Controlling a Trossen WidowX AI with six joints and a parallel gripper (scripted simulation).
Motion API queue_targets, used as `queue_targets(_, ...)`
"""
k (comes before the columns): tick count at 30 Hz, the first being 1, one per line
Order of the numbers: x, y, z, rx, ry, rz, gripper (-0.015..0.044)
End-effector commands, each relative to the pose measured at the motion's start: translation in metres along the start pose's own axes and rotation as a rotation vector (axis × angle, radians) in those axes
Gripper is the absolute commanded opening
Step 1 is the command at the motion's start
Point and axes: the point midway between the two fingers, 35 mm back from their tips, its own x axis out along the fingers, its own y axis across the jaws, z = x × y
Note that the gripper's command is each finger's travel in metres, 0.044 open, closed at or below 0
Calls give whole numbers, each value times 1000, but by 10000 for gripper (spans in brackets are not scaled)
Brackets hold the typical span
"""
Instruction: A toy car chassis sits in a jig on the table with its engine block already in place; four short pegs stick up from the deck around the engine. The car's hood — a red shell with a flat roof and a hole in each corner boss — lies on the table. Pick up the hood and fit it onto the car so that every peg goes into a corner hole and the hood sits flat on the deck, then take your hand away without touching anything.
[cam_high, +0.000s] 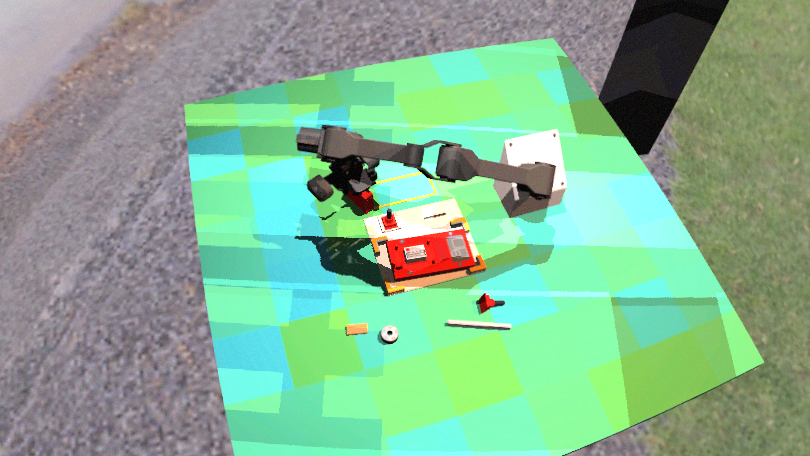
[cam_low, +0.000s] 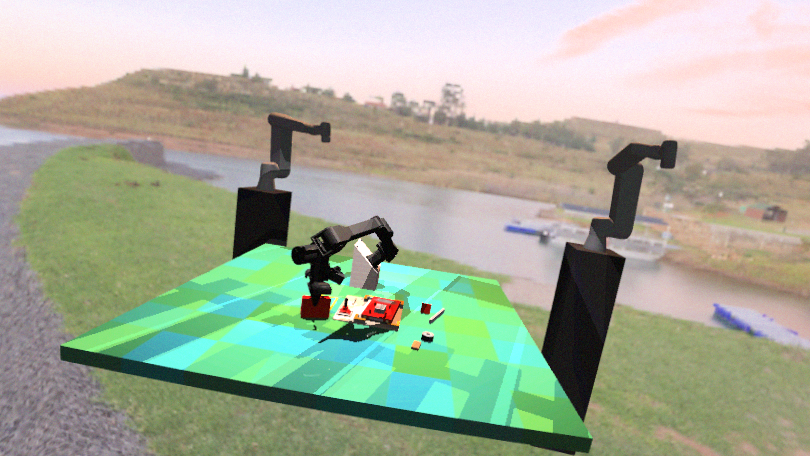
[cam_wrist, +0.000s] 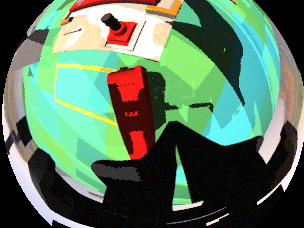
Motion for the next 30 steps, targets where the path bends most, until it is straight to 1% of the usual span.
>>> queue_targets(1, -1, 3, -1, -4, 5, 3, 0)
queue_targets(30, -1, 15, -3, -3, 6, 3, 0)
